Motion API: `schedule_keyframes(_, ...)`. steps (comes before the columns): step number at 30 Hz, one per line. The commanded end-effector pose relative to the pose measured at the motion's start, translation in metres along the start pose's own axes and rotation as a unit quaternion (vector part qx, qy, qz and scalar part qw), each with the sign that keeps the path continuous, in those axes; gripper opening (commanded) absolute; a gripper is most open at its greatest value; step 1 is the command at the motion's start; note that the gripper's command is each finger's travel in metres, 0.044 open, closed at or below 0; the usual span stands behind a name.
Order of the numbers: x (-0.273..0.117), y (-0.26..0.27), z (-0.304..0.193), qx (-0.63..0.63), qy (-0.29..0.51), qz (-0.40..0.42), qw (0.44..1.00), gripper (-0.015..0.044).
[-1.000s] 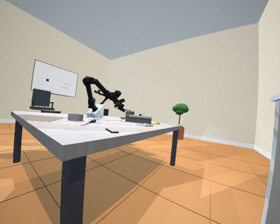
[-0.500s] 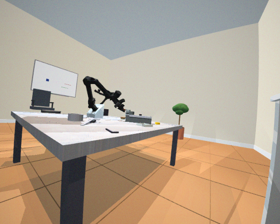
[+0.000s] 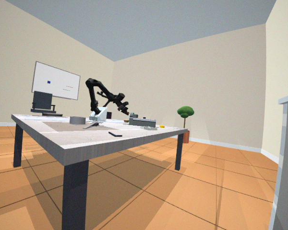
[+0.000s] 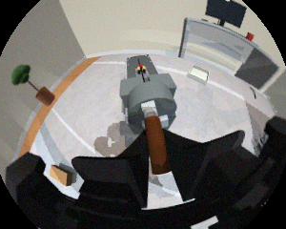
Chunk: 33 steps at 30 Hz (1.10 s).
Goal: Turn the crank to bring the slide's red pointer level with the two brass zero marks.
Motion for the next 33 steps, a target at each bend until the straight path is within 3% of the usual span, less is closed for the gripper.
schedule_keyframes(1, 0.0013, 0.0067, -0.0025, -0.005, 0.000, 0.011, 1.000, 0.0000)
schedule_keyframes(33, 0.0063, 0.0144, -0.0081, -0.005, 0.000, 0.011, 1.000, 0.0000)
Point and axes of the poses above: the point midway between the two fingers, 35 mm back from their tips, its own x axis out along the fingers, its own y axis across the jaws, z = x × y, the point moved 10 cm from there along -x, back along the fingers, and after that the axes turned 6 degrees about x, right-handed, at the moved point
